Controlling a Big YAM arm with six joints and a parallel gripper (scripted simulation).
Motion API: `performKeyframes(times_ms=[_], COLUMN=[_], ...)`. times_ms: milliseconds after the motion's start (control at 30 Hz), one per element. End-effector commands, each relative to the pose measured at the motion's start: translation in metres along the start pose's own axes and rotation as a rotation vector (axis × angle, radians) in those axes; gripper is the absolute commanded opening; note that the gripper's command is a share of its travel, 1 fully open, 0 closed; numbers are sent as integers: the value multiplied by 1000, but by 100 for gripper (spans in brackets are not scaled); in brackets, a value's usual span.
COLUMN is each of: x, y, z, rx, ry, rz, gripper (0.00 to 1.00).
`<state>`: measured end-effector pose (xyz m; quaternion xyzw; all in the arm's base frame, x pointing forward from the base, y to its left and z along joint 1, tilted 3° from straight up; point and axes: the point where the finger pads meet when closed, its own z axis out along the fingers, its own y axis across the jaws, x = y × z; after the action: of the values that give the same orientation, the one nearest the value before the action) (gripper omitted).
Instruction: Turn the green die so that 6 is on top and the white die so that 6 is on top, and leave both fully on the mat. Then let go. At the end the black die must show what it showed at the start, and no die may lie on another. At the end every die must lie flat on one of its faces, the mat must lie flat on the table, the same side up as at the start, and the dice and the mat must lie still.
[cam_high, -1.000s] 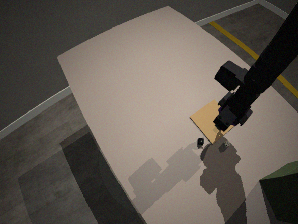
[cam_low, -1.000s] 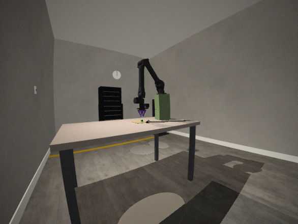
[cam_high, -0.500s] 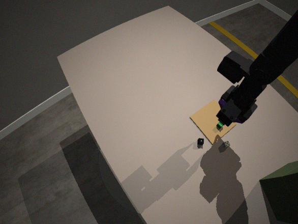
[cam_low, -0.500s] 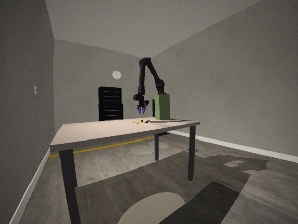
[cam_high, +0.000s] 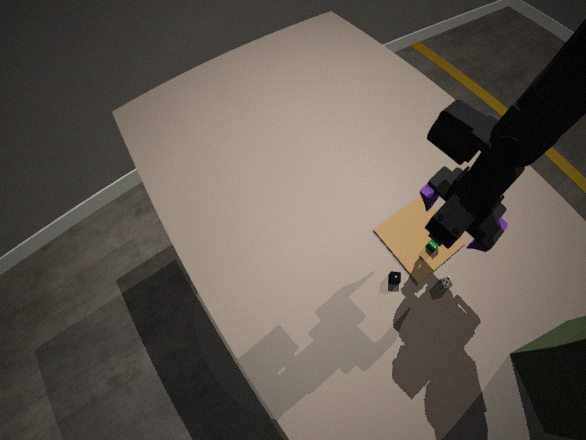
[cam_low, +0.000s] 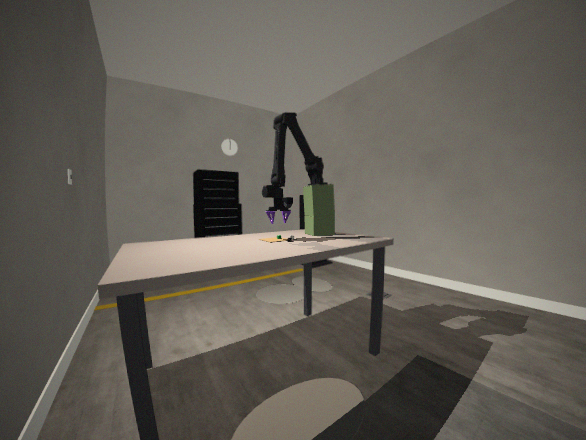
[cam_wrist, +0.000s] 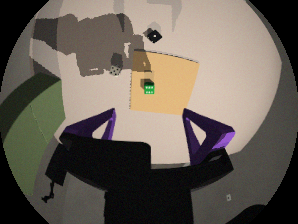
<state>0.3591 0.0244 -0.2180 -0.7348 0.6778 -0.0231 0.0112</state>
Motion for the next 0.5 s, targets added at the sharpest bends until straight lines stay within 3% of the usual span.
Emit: performKeyframes(times_ms=[0, 300, 467], x=[-1, -4, -8], y=[-7, -4, 8], z=[-4, -2, 4], rx=[13, 13, 0], ry=[1, 1, 1], rz=[4, 25, 147], gripper=[100, 100, 100])
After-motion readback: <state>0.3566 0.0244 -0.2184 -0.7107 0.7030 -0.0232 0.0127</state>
